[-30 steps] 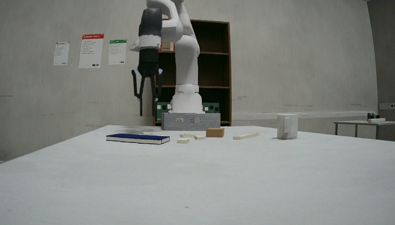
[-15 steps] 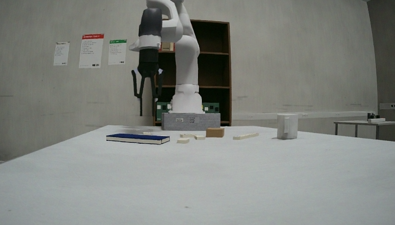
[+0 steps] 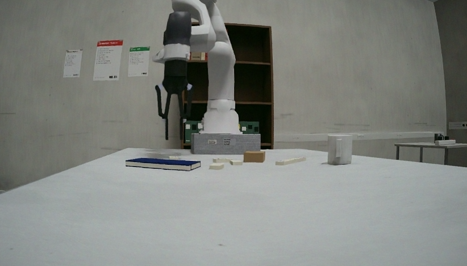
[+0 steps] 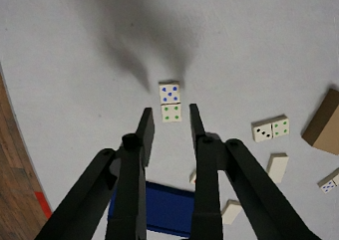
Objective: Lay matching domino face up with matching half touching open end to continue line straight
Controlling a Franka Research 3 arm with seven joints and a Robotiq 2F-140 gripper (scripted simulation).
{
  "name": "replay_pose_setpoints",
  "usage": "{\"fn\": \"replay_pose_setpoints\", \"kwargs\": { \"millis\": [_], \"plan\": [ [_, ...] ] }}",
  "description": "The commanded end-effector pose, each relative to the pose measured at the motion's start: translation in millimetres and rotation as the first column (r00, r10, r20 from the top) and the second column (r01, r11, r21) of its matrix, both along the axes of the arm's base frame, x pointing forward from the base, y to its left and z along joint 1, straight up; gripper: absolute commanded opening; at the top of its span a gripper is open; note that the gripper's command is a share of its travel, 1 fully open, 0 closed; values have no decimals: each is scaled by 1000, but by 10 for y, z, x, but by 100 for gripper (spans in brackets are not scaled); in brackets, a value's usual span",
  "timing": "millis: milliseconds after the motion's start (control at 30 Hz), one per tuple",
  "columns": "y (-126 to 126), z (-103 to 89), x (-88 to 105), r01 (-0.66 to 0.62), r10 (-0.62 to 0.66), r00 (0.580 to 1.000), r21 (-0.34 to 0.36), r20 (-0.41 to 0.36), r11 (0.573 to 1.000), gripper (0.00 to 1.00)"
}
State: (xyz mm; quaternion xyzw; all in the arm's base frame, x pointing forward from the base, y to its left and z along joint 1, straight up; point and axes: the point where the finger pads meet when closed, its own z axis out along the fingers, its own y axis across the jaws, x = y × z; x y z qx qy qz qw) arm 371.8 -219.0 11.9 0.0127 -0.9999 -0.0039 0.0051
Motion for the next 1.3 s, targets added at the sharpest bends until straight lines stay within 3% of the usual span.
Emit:
{"fn": "replay_pose_setpoints", "kwargs": {
  "millis": [0,867,1267],
  "plan": [
    [-13,-11,28,10,-10,1000,-4,7,1000,33],
    [-15,-376,36,10,-10,1000,-4,7,1000,33],
    [-15,-444,38,10,-10,1000,-4,7,1000,33]
  ]
}}
